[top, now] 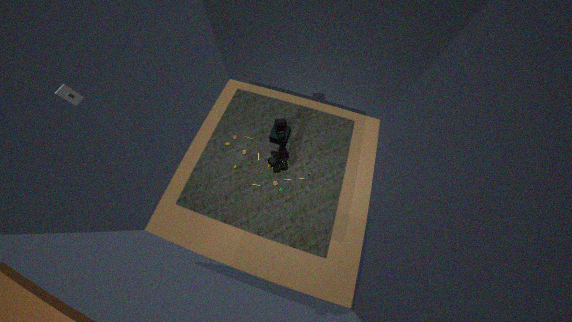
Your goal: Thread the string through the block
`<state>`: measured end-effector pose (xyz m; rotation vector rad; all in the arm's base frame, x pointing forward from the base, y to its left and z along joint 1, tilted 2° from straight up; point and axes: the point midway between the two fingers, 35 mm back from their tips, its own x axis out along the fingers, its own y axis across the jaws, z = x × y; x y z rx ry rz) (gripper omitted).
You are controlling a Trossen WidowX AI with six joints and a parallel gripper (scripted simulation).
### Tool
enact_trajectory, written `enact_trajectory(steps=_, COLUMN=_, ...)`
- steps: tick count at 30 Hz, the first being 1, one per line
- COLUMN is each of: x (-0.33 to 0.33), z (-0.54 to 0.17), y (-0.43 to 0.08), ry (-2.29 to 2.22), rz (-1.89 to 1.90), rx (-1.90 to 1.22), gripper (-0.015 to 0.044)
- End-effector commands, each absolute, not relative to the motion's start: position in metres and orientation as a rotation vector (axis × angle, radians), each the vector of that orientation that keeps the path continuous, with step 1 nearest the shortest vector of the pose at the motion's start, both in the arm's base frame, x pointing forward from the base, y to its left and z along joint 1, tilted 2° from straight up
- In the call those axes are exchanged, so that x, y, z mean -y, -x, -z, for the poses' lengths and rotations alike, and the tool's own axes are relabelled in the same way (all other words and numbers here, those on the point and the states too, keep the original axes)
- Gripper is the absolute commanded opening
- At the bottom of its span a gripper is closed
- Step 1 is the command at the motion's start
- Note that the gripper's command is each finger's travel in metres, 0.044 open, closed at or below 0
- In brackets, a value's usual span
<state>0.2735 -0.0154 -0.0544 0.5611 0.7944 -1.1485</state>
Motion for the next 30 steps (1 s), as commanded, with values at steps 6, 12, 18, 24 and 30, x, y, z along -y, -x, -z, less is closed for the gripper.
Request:
enact_trajectory(steps=6, x=0.01, z=0.06, y=-0.27, ry=-0.479, rz=1.189, rx=-0.679, gripper=0.0)
enact_trajectory(steps=12, x=0.006, z=0.062, y=-0.268, ry=-0.424, rz=1.203, rx=-0.602, gripper=0.0)
enact_trajectory(steps=18, x=0.006, z=0.061, y=-0.269, ry=-0.423, rz=1.201, rx=-0.593, gripper=0.0053)
enact_trajectory(steps=24, x=0.006, z=0.061, y=-0.269, ry=-0.423, rz=1.201, rx=-0.593, gripper=0.021)
enact_trajectory(steps=30, x=-0.028, z=0.017, y=-0.259, ry=-0.426, rz=1.202, rx=-0.592, gripper=0.024)
